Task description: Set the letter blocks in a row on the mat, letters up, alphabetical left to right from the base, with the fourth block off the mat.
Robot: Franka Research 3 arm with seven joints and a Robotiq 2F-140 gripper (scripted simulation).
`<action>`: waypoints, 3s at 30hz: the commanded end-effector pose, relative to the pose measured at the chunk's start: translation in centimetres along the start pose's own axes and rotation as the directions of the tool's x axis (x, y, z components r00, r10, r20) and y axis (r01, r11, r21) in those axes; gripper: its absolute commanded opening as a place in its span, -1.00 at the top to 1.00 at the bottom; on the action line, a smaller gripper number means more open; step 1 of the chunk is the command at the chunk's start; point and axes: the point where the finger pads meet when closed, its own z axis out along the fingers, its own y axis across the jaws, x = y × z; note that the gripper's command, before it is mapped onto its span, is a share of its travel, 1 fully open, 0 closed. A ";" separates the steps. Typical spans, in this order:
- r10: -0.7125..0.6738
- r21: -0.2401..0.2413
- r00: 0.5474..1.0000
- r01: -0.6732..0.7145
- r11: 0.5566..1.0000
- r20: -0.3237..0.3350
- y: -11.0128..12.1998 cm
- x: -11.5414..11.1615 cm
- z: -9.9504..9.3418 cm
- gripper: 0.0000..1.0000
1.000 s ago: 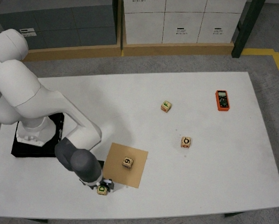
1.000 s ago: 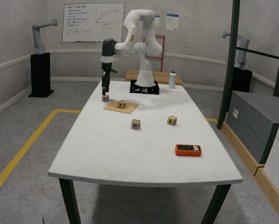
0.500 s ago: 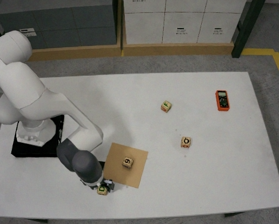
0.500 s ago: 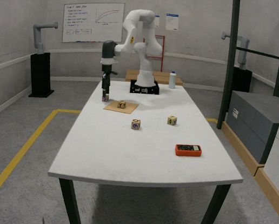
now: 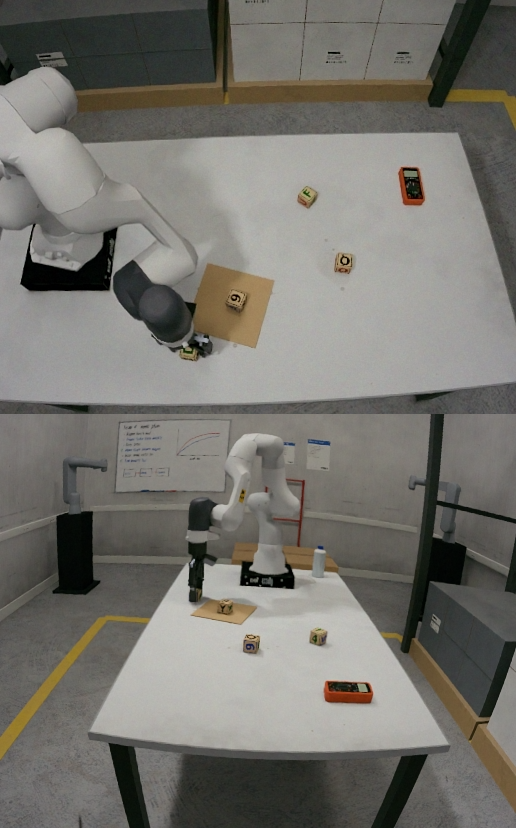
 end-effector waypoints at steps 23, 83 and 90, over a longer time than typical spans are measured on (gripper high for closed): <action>-0.021 -0.015 1.000 0.021 1.000 0.006 0.5 -0.3 0.2 -0.10; -0.021 -0.015 1.000 0.021 1.000 0.006 0.5 -0.3 0.2 0.34; -0.021 -0.015 1.000 0.021 1.000 0.006 0.5 -0.3 0.2 0.34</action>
